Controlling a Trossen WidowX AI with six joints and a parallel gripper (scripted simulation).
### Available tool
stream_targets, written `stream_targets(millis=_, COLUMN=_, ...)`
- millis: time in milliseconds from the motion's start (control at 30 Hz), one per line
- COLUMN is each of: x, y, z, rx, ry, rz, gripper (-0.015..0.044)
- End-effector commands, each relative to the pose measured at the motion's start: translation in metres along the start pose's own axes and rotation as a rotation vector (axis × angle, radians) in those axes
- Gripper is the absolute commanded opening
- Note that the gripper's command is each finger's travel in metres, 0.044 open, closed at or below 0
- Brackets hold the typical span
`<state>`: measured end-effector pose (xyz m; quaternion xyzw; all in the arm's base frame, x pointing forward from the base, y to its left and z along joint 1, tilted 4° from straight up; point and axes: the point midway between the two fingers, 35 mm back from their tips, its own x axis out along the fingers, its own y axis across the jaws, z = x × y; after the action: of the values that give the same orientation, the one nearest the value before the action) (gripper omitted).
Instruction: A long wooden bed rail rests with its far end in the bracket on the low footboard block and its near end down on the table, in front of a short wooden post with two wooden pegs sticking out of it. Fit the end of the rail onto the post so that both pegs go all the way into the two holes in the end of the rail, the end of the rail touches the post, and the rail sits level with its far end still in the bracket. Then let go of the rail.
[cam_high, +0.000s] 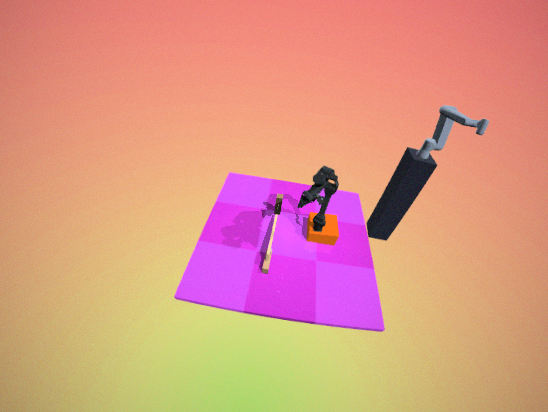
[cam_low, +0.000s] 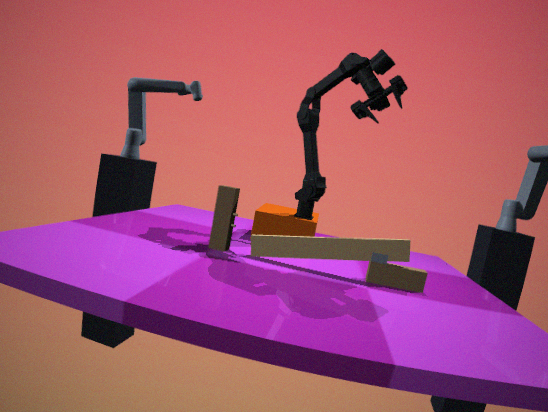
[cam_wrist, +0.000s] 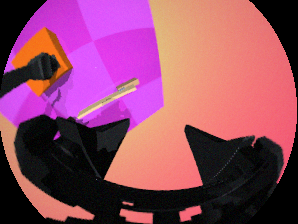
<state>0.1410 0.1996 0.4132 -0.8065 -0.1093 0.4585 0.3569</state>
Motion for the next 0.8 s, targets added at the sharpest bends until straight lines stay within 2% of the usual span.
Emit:
stream_targets(millis=0, x=0.002, y=0.0, z=-0.001, rx=0.004, ry=0.002, rz=0.006, gripper=0.0426)
stream_targets(millis=167, x=0.065, y=0.016, z=-0.027, rx=0.111, ry=0.06, rz=0.154, gripper=0.044)
stream_targets(millis=367, x=0.14, y=0.069, z=-0.075, rx=0.296, ry=0.117, rz=0.346, gripper=0.044)
stream_targets(millis=567, x=0.191, y=0.149, z=-0.122, rx=0.521, ry=0.153, rz=0.509, gripper=0.044)
stream_targets(millis=767, x=0.221, y=0.251, z=-0.151, rx=0.753, ry=0.171, rz=0.656, gripper=0.044)
